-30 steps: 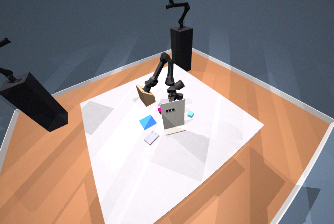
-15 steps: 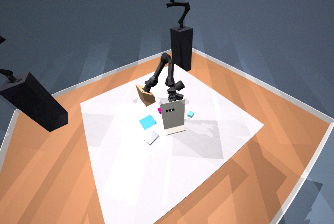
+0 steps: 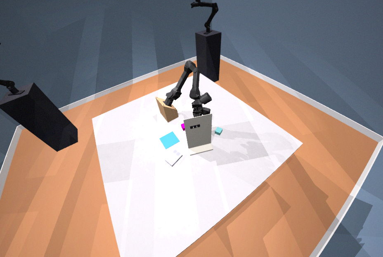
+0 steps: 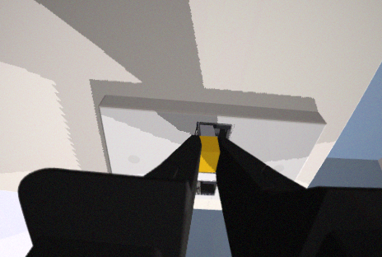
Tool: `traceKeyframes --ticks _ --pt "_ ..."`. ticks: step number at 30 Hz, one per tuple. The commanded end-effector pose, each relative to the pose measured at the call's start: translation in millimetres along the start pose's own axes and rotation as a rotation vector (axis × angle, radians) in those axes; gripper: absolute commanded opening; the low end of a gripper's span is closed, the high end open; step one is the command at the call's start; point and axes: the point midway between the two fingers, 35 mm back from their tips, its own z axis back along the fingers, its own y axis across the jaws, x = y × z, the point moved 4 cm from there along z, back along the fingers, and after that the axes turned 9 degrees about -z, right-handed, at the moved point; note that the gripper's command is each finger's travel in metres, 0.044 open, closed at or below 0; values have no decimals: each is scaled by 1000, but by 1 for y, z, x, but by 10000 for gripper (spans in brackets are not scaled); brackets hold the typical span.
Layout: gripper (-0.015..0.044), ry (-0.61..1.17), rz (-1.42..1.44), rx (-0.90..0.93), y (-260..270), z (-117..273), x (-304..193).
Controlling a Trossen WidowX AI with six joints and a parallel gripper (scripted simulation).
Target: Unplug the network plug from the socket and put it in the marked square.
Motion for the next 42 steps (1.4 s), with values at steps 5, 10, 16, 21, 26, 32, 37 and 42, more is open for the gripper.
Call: traceKeyframes --ticks 5,10,16,21,26,32,37,42 --pt "0 0 3 3 0 5 -1" --pt "0 0 3 3 0 7 -2" --pt "0 0 3 3 0 10 -2" --pt "0 0 3 3 0 13 -3" --pt "0 0 3 3 0 15 -4" --pt "0 0 3 4 0 18 -4" --pt "0 0 3 4 -1 21 -5" --pt "0 1 3 4 -1 23 -5"
